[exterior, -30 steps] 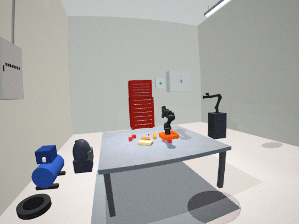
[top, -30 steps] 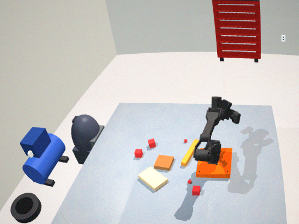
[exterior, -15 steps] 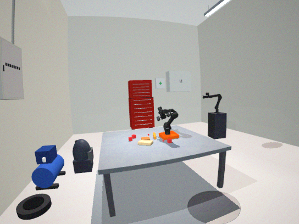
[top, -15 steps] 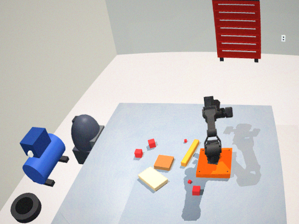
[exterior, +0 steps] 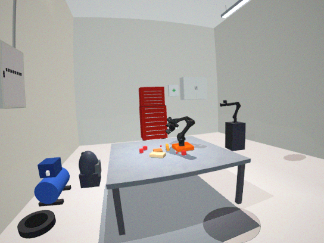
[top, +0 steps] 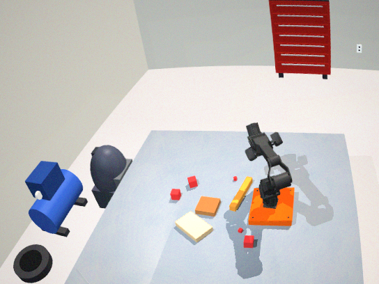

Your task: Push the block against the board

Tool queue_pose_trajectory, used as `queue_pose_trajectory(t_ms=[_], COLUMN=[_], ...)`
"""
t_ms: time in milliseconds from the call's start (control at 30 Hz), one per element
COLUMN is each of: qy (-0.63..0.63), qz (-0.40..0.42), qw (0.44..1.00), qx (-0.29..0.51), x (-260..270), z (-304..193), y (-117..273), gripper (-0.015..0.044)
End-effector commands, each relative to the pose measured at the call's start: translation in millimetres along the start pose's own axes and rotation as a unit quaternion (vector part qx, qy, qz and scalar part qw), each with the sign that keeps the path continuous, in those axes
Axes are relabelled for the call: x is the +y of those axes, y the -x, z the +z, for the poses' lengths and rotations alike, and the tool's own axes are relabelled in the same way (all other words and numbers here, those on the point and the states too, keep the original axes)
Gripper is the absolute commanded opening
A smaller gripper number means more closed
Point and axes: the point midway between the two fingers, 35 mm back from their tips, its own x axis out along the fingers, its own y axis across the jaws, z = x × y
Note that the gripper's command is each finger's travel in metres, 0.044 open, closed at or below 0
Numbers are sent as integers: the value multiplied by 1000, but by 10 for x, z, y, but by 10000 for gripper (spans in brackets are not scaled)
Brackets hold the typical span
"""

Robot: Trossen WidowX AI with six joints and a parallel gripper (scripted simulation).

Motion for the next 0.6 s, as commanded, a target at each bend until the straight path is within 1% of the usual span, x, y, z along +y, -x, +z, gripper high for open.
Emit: queue_pose_trajectory(t_ms=[0,267,567], qy=[61,170,297], qz=[42,112,189], qw=[997,979,936], qx=[-3,-11,-24], x=[232,642,1095], z=[44,52,-12], y=[34,131,298], gripper=[0,0,0])
